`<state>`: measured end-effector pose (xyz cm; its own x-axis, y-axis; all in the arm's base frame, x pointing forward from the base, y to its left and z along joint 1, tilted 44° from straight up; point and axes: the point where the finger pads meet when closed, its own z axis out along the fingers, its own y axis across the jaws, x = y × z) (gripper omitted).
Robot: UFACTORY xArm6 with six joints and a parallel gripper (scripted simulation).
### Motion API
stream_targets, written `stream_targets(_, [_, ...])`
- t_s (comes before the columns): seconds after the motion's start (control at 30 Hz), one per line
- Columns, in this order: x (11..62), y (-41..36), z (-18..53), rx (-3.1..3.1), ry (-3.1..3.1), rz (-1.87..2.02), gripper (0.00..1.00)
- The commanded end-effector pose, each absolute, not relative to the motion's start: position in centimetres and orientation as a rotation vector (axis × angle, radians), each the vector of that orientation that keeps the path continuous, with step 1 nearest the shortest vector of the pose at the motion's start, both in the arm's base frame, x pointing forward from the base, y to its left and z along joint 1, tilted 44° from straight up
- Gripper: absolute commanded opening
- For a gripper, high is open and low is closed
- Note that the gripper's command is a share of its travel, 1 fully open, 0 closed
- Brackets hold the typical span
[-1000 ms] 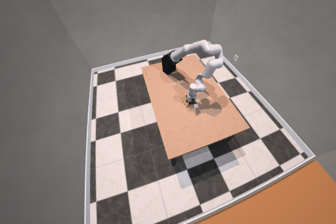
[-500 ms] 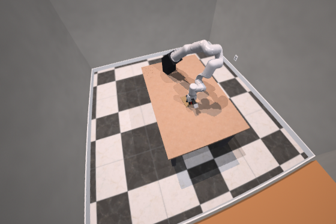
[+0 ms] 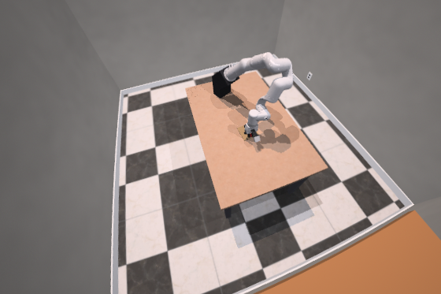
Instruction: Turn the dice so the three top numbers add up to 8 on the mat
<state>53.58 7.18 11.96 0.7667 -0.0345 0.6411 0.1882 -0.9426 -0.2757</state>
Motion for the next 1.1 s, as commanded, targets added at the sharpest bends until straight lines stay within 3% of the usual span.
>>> stream_targets(0.0, [53.62,7.16,12.06,-2.637,-0.118,-0.969,0.15])
stream_targets(0.5, [53.62,7.16,12.06,-2.637,-0.118,-0.969,0.36])
stream_targets(1.07, [53.02,6.83,12.76,-2.637,-0.118,-0.969,0.36])
